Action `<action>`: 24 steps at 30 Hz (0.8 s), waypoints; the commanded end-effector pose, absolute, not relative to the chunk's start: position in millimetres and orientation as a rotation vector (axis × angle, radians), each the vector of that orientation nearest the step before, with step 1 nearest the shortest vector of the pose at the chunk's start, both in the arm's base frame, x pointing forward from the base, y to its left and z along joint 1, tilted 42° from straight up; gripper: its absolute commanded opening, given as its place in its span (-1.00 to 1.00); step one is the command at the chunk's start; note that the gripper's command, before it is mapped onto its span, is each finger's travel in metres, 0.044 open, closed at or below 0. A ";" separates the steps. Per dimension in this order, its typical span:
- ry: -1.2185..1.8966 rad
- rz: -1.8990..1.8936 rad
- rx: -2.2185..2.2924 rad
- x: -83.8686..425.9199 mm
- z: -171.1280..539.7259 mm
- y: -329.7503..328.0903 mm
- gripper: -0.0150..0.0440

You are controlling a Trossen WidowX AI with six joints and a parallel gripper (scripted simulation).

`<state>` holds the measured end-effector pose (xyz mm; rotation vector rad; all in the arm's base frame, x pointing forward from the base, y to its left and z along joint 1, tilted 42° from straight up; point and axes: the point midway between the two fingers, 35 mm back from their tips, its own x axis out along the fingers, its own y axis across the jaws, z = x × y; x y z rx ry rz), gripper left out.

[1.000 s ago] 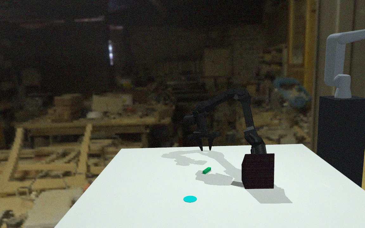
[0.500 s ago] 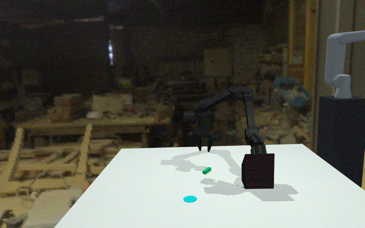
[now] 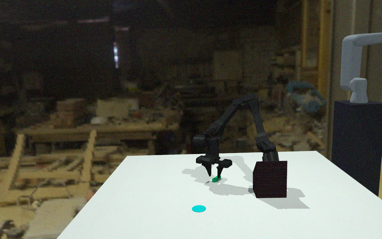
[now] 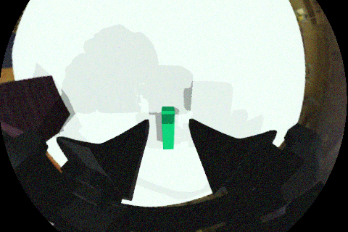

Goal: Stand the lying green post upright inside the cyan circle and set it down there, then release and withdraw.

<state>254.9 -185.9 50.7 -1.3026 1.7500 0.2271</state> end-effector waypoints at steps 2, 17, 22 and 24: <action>1.740 0.229 -1.311 252.7 37.7 -196.9 0.30; 1.740 0.229 -1.311 253.2 39.0 -195.5 -0.42; 1.738 0.232 -1.307 256.7 49.0 -185.5 -0.42; 1.737 0.233 -1.306 257.8 53.2 -181.3 -0.42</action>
